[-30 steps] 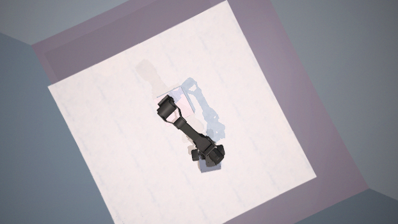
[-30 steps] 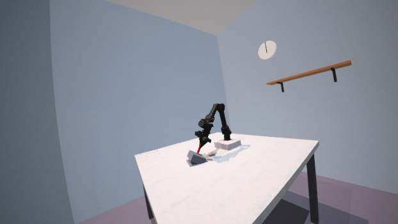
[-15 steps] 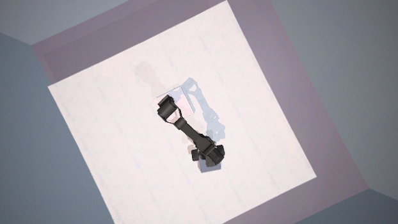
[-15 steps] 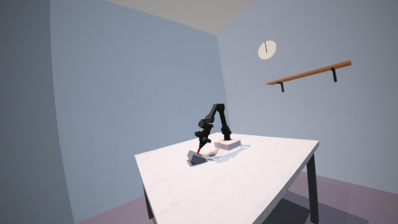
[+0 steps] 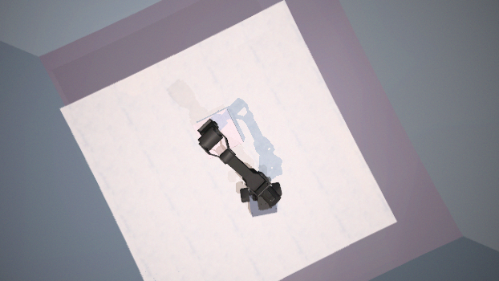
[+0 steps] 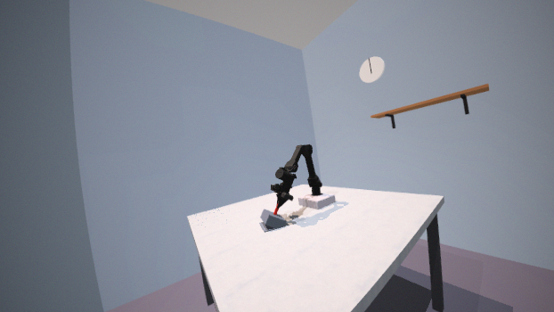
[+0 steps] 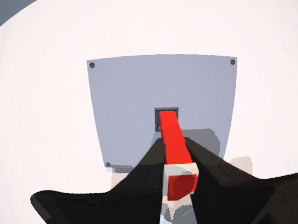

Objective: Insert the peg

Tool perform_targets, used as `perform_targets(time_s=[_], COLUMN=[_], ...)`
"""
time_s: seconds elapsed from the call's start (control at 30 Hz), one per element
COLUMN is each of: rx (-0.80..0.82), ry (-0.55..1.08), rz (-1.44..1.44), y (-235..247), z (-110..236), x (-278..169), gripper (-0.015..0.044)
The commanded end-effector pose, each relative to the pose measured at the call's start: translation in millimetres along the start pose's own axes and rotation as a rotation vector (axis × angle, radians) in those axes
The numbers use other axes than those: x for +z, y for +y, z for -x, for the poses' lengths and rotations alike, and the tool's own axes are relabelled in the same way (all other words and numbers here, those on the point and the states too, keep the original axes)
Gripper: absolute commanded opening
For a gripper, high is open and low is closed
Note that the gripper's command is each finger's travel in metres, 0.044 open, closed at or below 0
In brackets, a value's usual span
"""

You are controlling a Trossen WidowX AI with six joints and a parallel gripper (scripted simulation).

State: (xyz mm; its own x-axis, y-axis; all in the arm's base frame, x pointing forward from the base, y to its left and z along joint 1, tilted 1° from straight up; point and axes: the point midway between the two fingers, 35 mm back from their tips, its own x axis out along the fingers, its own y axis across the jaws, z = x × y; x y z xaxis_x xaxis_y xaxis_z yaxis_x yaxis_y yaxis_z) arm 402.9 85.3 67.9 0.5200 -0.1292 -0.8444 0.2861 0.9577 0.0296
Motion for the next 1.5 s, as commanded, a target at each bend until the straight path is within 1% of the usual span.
perform_targets(time_s=[0.0, 1.47], rx=[0.002, 0.002], ry=[0.003, 0.002], rz=[0.007, 0.007], y=[0, 1], z=[-3, -25], x=[-1, -1], gripper=[0.0000, 0.0000])
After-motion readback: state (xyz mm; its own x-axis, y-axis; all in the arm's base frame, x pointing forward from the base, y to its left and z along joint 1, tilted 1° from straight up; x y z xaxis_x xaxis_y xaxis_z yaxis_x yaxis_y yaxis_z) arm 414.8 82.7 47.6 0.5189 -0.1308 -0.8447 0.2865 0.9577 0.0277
